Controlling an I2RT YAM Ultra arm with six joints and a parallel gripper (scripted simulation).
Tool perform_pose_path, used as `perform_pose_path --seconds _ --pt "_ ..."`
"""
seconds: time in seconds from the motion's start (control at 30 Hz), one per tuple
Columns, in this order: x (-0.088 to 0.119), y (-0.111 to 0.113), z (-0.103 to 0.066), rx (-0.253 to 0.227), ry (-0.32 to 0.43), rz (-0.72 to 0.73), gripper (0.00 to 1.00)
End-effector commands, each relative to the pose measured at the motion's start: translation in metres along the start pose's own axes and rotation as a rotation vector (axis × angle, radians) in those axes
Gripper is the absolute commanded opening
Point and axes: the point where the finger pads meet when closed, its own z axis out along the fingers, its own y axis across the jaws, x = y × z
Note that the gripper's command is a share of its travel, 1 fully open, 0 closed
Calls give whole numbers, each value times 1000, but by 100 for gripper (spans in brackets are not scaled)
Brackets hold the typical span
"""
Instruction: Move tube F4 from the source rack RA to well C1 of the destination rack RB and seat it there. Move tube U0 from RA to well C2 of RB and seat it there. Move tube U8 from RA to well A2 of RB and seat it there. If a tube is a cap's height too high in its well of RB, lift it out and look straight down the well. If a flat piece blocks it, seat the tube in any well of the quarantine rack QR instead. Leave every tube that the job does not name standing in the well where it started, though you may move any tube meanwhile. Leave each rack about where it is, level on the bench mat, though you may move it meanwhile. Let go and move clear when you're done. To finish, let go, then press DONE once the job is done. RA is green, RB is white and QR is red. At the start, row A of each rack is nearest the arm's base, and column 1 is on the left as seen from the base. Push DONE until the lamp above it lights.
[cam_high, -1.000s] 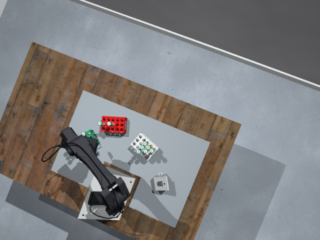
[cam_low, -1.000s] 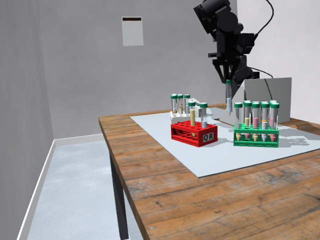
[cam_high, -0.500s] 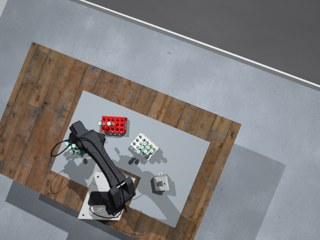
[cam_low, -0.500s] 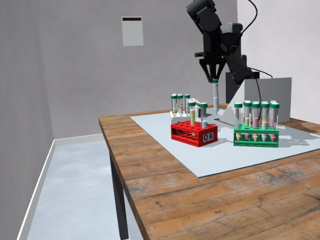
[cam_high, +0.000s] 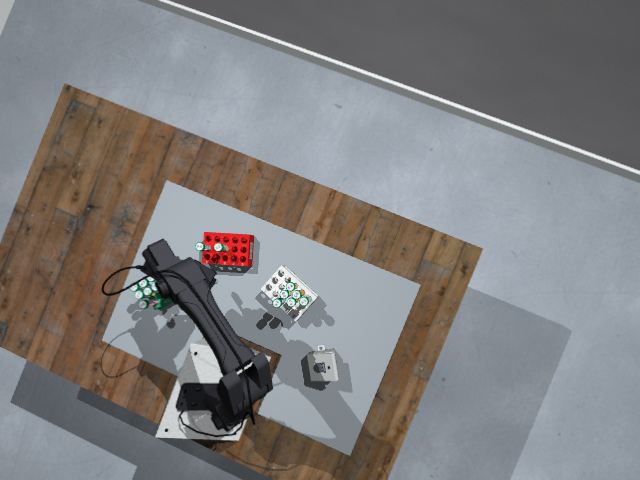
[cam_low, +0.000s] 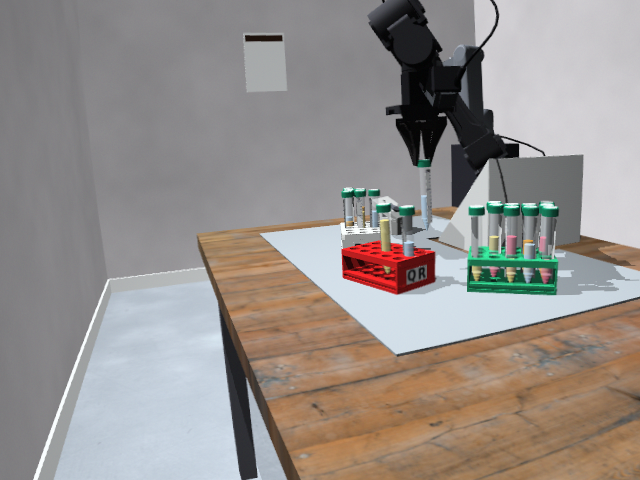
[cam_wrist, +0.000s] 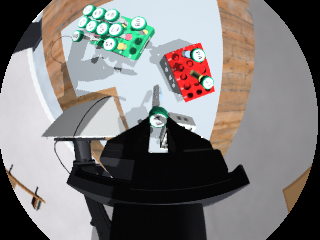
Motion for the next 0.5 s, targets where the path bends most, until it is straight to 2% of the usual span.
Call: perform_pose_path --seconds 0.0,0.4,0.47 --pt "0 -5 -21 30 -41 160 0" --pt "-1 -4 -19 20 -39 555 0" --pt "-1 -4 -19 20 -39 555 0"
